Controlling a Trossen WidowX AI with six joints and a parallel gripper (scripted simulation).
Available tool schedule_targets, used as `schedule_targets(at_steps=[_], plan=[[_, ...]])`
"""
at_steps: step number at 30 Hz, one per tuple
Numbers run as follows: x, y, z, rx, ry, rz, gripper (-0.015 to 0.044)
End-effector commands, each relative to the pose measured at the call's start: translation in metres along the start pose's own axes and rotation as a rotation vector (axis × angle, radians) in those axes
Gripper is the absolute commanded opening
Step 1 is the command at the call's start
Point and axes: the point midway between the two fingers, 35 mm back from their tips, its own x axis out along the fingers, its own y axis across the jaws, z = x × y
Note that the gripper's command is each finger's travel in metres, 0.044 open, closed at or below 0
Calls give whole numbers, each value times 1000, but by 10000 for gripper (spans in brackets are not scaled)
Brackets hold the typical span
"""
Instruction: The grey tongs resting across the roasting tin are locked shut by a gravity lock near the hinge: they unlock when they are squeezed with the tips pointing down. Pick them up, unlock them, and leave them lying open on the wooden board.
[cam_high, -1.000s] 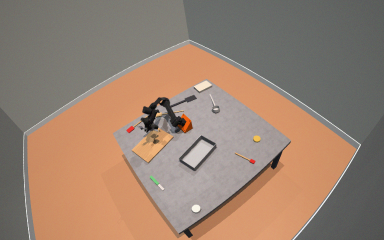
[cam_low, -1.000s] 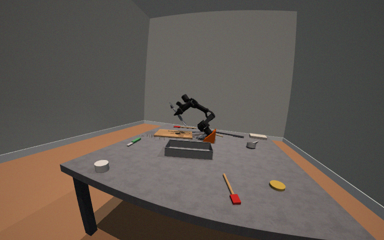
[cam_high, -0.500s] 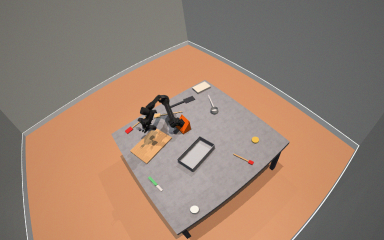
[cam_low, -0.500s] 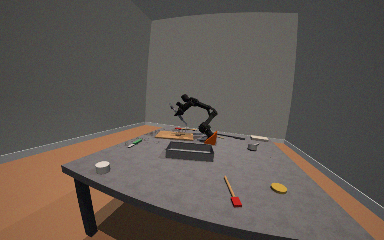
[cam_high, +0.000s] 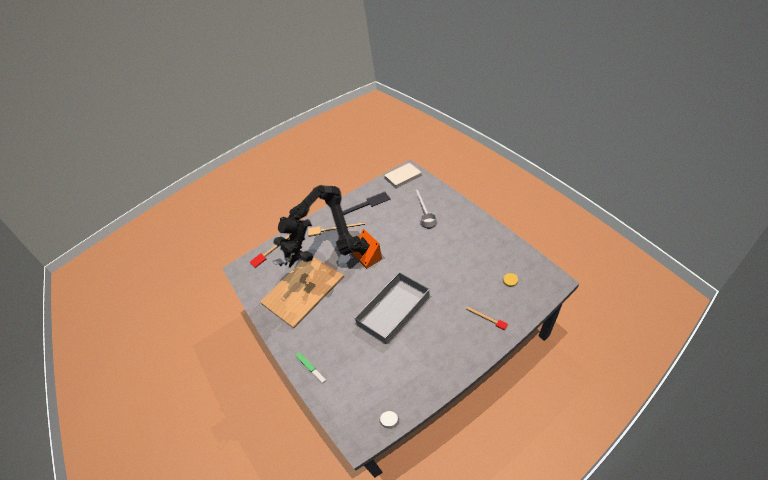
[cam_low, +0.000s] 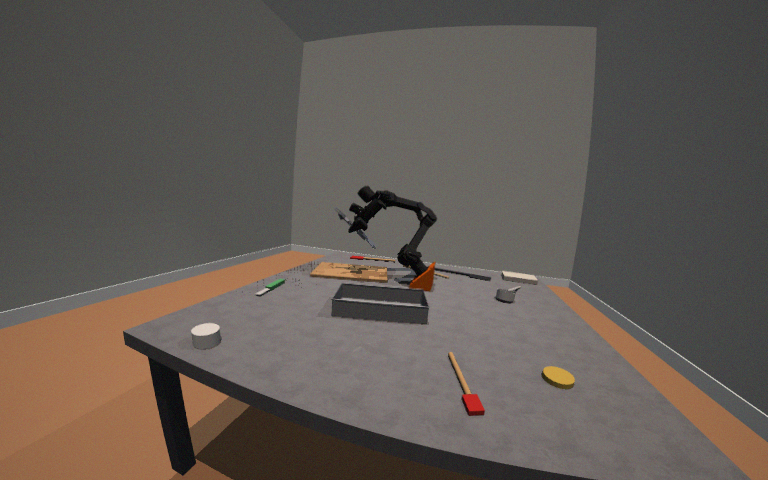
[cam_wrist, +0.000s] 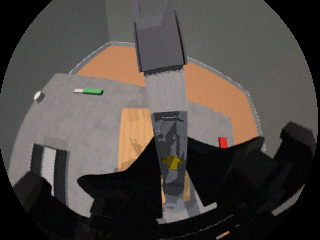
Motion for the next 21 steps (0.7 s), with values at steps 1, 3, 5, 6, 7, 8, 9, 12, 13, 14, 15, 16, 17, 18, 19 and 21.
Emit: schedule_targets(at_steps=[1,3,5,6,7,8,9,12,13,14,15,16,17,18,19,21], plan=[[0,1,2,-25,23,4,-150],[0,2,3,-38,40,5,-150],[1,2,3,-49,57,6,-150],[1,3,3,-55,66,6,-150],[2,3,3,-60,75,7,-150],[2,4,4,-65,85,8,-150],[2,4,4,-69,94,9,-150],[4,5,4,-82,120,10,-150],[5,5,4,-86,130,10,-150],[5,5,4,-89,140,10,-150],[7,6,5,-94,149,9,-150],[7,6,5,-95,158,9,-150],[8,6,5,-98,168,11,-150],[9,6,5,-99,179,10,-150],[10,7,5,-101,189,11,-150],[11,7,5,-107,208,16,-150]])
